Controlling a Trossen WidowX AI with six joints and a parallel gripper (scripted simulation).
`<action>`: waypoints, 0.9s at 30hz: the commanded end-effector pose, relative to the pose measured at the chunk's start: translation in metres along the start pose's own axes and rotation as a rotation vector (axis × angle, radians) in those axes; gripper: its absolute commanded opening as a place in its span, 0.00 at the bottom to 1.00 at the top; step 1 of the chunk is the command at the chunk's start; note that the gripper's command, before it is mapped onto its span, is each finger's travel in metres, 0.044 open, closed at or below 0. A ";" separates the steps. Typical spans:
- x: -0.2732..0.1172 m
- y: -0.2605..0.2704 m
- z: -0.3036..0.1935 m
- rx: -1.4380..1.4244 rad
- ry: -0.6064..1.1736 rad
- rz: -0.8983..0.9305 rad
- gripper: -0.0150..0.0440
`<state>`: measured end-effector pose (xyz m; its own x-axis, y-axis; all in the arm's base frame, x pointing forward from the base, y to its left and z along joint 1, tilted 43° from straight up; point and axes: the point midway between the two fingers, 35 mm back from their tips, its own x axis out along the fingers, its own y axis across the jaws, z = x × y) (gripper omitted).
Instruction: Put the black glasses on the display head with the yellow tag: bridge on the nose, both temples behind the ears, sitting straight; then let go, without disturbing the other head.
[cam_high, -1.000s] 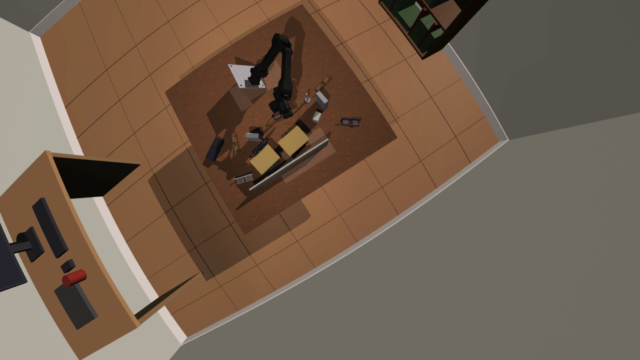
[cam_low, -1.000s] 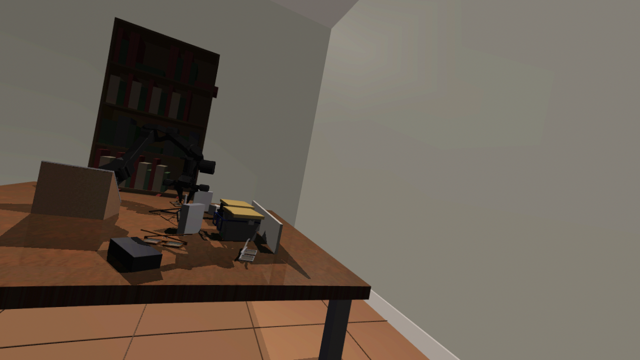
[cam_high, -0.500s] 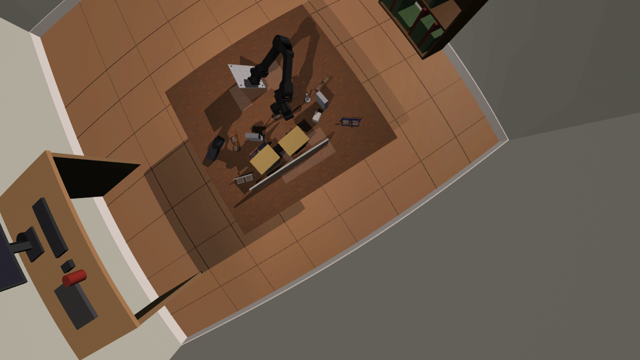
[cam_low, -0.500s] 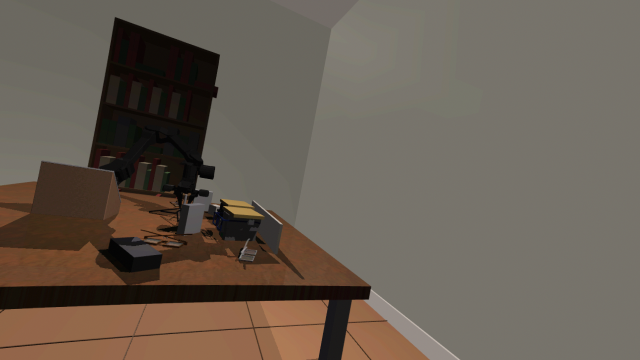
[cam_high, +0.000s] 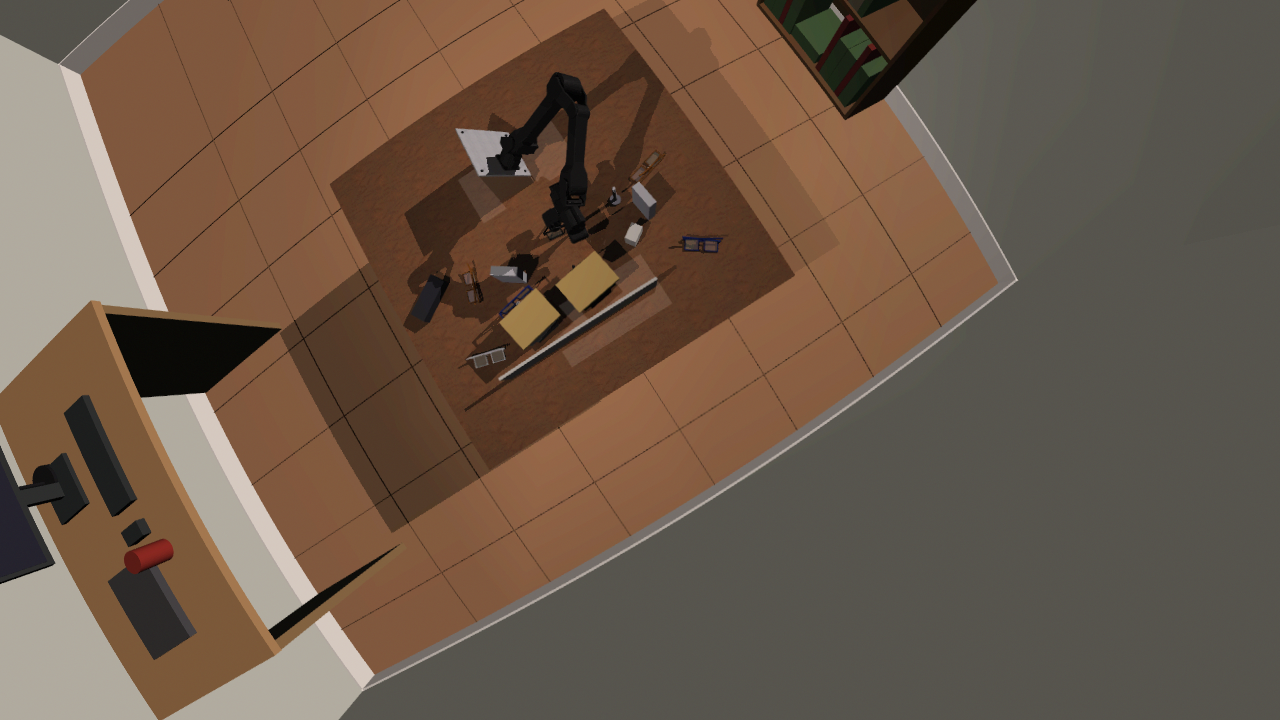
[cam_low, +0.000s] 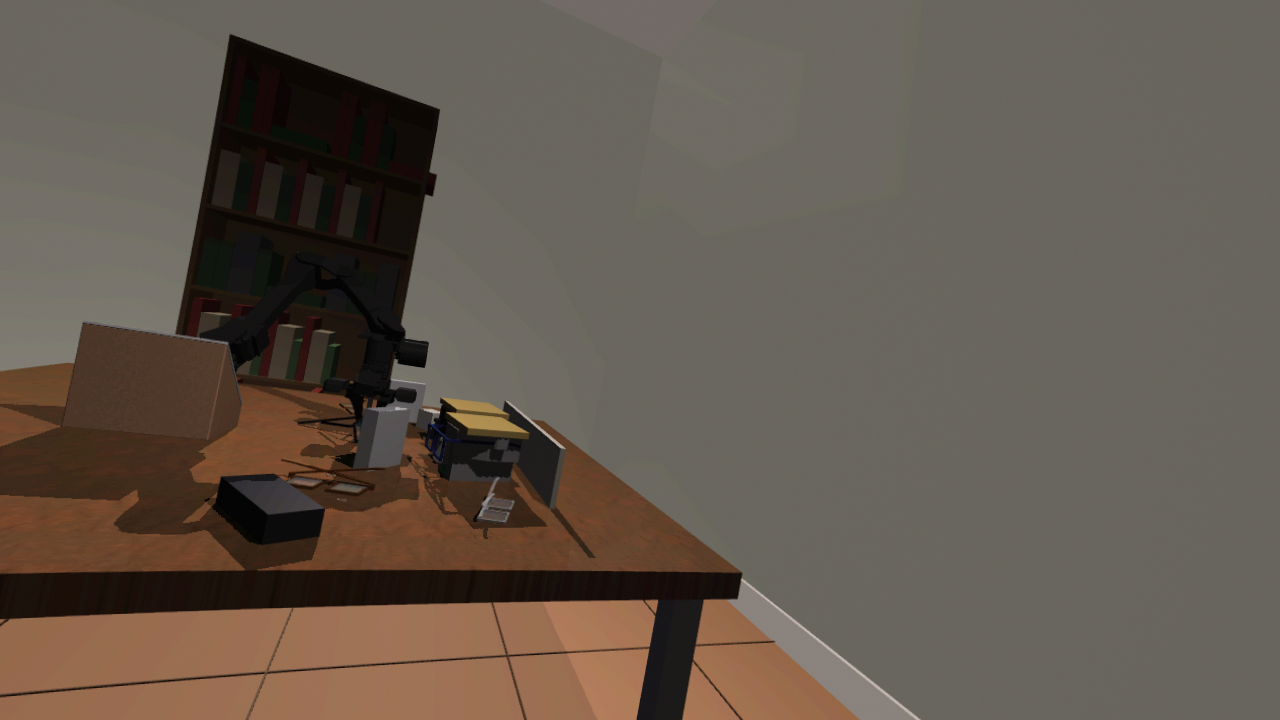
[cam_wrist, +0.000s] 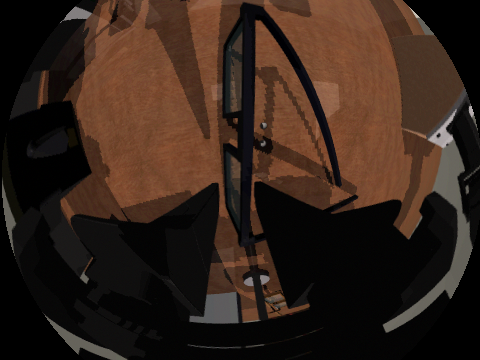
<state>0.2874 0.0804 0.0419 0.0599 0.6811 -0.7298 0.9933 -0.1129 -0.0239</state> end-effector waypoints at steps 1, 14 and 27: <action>0.002 -0.001 0.001 0.009 0.004 -0.002 0.46; 0.002 -0.002 0.001 0.006 0.000 -0.004 0.38; 0.002 -0.002 0.001 0.006 0.000 -0.004 0.25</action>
<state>0.2851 0.0809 0.0395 0.0556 0.6814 -0.7298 0.9930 -0.1142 -0.0309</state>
